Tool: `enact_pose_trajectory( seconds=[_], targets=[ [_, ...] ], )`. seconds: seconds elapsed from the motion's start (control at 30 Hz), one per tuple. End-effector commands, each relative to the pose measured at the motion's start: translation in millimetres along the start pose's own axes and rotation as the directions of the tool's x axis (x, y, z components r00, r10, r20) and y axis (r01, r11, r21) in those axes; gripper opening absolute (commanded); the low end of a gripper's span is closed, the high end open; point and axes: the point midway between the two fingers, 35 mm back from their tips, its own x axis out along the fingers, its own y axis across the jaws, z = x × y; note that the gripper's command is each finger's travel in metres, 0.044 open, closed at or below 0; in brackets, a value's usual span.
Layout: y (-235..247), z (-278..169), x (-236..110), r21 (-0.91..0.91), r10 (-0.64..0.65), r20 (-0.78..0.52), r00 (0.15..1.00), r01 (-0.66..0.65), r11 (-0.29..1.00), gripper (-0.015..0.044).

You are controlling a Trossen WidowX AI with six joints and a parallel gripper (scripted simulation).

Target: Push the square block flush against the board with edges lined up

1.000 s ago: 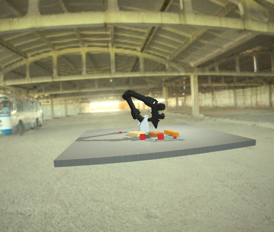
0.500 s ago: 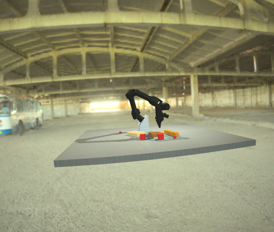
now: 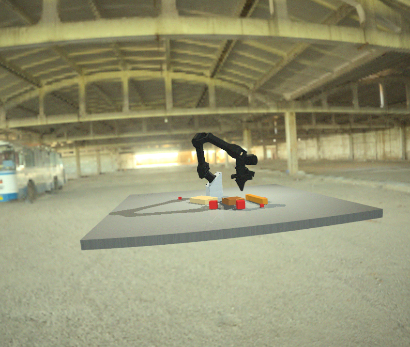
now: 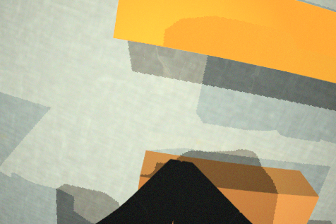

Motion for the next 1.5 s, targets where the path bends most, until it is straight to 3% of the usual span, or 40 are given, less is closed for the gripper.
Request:
enact_pose_trajectory(
  seconds=[0.0,0.13,1.47],
  targets=[
    [1,2,13,-0.018,0.004,0.003,1.0,-0.004,1.0,0.0],
    [2,1,55,-0.019,0.003,-0.001,1.0,-0.003,1.0,0.0],
    [-2,-34,55,-0.02,0.003,0.002,1.0,-0.003,1.0,0.0]
  ],
)
